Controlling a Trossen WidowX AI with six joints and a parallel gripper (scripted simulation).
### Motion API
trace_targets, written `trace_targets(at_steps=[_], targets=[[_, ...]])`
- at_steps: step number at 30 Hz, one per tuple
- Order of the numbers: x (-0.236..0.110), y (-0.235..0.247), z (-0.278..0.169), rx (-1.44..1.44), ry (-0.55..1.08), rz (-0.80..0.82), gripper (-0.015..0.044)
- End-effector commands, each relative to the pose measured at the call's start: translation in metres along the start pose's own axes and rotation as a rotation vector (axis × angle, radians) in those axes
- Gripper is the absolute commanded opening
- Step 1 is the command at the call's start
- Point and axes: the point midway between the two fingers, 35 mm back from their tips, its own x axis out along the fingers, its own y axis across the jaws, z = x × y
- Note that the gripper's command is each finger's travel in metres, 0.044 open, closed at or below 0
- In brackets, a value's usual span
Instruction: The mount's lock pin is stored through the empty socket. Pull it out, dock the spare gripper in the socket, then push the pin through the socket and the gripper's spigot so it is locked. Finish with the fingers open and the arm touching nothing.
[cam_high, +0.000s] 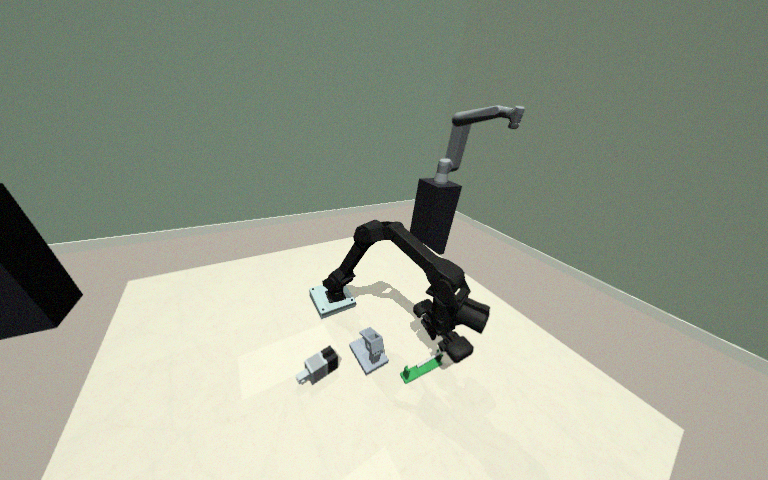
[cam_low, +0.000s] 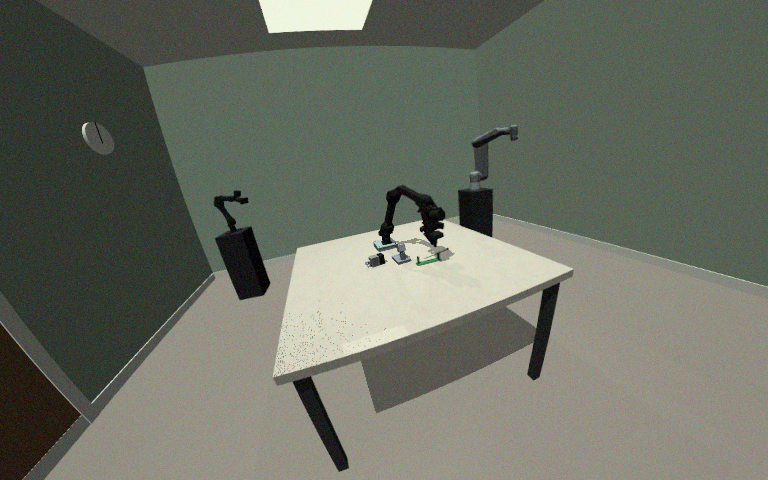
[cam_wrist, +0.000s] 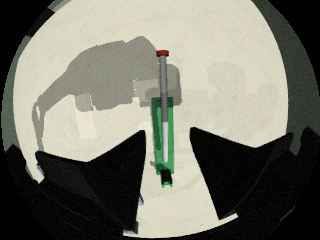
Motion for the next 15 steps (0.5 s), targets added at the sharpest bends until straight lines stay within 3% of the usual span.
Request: trace_targets(at_steps=[1,15], targets=[[0.014,0.0,-0.003,-0.002,0.006,0.003,0.018],[0.034,-0.001,-0.006,-0.002,0.006,0.003,0.018]])
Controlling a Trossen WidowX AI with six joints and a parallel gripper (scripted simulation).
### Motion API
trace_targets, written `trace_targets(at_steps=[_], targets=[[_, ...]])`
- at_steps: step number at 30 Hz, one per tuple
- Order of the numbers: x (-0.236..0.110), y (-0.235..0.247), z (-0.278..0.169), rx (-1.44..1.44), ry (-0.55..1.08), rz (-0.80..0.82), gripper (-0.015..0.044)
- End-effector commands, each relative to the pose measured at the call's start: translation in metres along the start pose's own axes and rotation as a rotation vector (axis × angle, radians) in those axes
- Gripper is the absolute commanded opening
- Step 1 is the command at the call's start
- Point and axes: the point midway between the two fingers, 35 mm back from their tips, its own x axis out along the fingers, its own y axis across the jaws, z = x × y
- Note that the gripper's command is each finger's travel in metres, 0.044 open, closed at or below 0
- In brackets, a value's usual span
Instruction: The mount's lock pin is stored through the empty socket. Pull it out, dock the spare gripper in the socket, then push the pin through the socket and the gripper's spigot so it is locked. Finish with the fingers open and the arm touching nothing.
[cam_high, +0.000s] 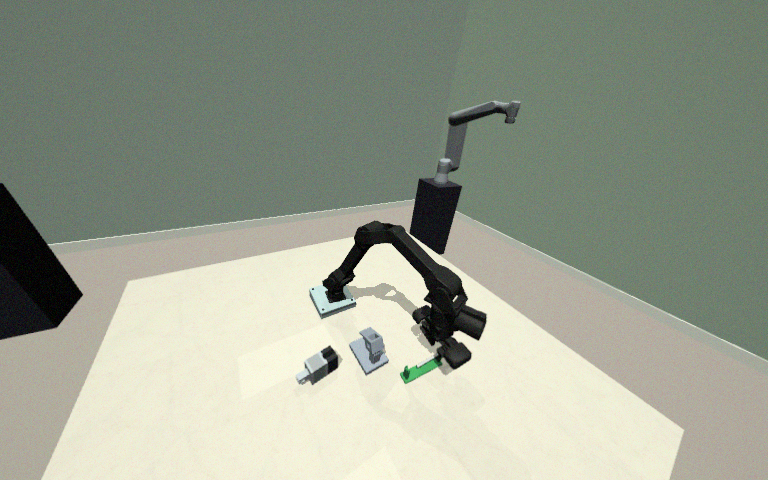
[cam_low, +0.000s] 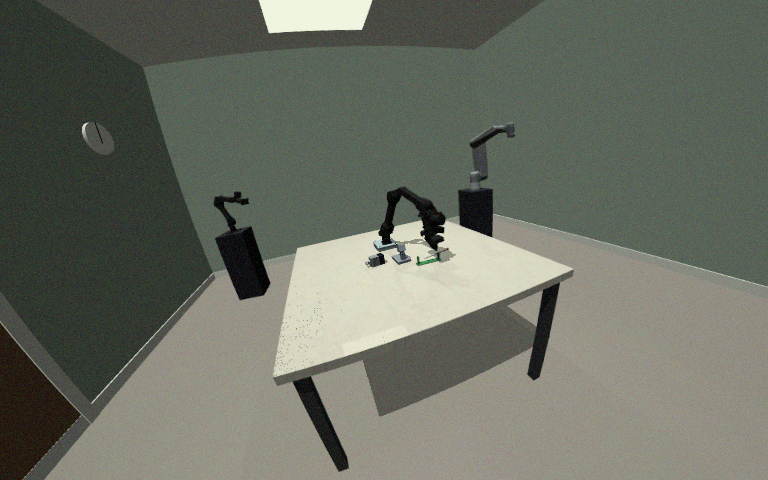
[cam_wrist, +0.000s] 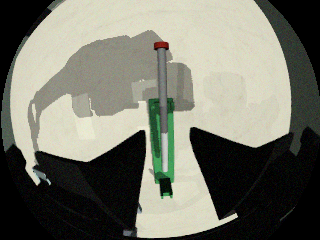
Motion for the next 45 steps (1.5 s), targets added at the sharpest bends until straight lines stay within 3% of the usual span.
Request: trace_targets(at_steps=[1,24,45], targets=[[0.011,0.001,-0.003,-0.001,0.009,0.01,0.018],[0.047,0.002,-0.011,-0.001,0.009,0.011,0.018],[0.048,0.002,-0.011,-0.001,0.009,0.011,0.018]])
